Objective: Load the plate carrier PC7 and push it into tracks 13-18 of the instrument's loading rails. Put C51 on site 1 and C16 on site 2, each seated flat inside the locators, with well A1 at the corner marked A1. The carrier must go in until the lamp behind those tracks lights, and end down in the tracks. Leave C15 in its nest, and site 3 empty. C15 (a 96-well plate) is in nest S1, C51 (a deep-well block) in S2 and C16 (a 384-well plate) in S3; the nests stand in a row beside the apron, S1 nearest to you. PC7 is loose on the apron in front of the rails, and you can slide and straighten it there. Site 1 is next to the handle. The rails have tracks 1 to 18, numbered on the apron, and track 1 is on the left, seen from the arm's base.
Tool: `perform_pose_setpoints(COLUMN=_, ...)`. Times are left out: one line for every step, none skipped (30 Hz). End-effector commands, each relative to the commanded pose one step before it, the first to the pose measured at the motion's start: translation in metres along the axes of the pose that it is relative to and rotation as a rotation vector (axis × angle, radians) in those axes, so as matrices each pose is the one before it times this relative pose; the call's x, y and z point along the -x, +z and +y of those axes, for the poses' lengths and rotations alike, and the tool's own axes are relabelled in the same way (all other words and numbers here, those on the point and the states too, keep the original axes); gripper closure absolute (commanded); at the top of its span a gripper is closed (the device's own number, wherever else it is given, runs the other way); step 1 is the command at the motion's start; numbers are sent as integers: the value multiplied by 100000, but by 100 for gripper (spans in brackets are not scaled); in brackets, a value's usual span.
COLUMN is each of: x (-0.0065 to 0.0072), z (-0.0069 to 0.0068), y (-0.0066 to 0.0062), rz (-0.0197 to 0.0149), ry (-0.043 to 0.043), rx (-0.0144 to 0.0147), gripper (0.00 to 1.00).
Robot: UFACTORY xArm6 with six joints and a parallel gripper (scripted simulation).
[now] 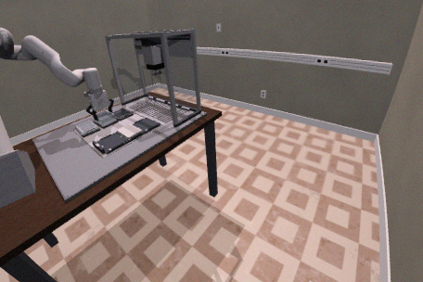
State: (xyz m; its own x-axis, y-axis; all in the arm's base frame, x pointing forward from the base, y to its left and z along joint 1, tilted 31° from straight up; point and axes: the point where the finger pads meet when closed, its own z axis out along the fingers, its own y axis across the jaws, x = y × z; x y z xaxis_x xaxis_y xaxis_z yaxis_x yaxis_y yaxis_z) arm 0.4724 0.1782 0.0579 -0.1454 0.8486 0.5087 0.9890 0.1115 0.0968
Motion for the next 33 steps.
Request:
perform_pose_setpoints(x=-24, z=145, y=-135, rz=-13, ry=-82, rx=372, gripper=0)
perform_pose_setpoints(x=0, z=4, y=-1, rz=0, ry=-2, rx=11, gripper=0)
perform_pose_setpoints(x=0, z=1, y=-1, rz=0, ry=-1, rx=4, gripper=0)
perform_pose_setpoints(x=1, z=-3, y=9, rz=1, ry=1, rx=-8, gripper=0)
perform_pose_setpoints(x=0, z=0, y=0, rz=0, ry=0, rx=0, gripper=0)
perform_pose_setpoints(x=0, z=0, y=0, rz=0, ry=0, rx=0, gripper=0)
perform_pose_setpoints(x=0, z=0, y=0, rz=0, ry=0, rx=0, gripper=0)
perform_pose_setpoints(x=-1, z=4, y=-6, rz=-1, ry=-1, rx=10, gripper=0)
perform_pose_setpoints(x=0, z=-2, y=2, rz=0, ry=1, rx=-4, gripper=0)
perform_pose_setpoints(x=0, z=-1, y=1, rz=0, ry=0, rx=-2, gripper=0)
perform_pose_setpoints(x=0, z=0, y=-1, rz=0, ry=0, rx=1, gripper=0)
perform_pose_setpoints(x=0, z=-2, y=-35, rz=1, ry=0, rx=-5, gripper=100)
perform_pose_setpoints(x=0, z=0, y=0, rz=0, ry=0, rx=0, gripper=100)
perform_pose_setpoints(x=0, z=0, y=0, rz=0, ry=0, rx=0, gripper=100)
perform_pose_setpoints(x=0, z=0, y=0, rz=0, ry=0, rx=0, gripper=100)
perform_pose_setpoints(x=0, z=0, y=0, rz=0, ry=0, rx=0, gripper=100)
perform_pose_setpoints(x=0, z=0, y=0, rz=0, ry=0, rx=0, gripper=100)
perform_pose_setpoints(x=0, z=0, y=-1, rz=0, ry=0, rx=0, gripper=100)
perform_pose_setpoints(x=0, z=0, y=0, rz=0, ry=0, rx=0, gripper=100)
perform_pose_setpoints(x=0, z=0, y=0, rz=0, ry=0, rx=0, gripper=100)
perform_pose_setpoints(x=0, z=0, y=0, rz=0, ry=0, rx=0, gripper=100)
perform_pose_setpoints(x=0, z=0, y=0, rz=0, ry=0, rx=0, gripper=100)
perform_pose_setpoints(x=1, z=-6, y=7, rz=1, ry=3, rx=-17, gripper=100)
perform_pose_setpoints(x=0, z=1, y=-1, rz=0, ry=-1, rx=3, gripper=100)
perform_pose_setpoints(x=0, z=0, y=0, rz=0, ry=0, rx=1, gripper=100)
perform_pose_setpoints(x=0, z=-1, y=1, rz=0, ry=0, rx=-2, gripper=100)
perform_pose_setpoints(x=0, z=-1, y=1, rz=0, ry=1, rx=-3, gripper=100)
perform_pose_setpoints(x=-1, z=6, y=-7, rz=-1, ry=-3, rx=18, gripper=100)
perform_pose_setpoints(x=0, z=0, y=0, rz=0, ry=0, rx=0, gripper=100)
perform_pose_setpoints(x=1, z=-6, y=7, rz=1, ry=2, rx=-17, gripper=100)
perform_pose_setpoints(x=0, z=2, y=-2, rz=0, ry=0, rx=5, gripper=100)
perform_pose_setpoints(x=0, z=1, y=-1, rz=0, ry=-1, rx=3, gripper=100)
perform_pose_setpoints(x=0, z=0, y=0, rz=0, ry=0, rx=0, gripper=100)
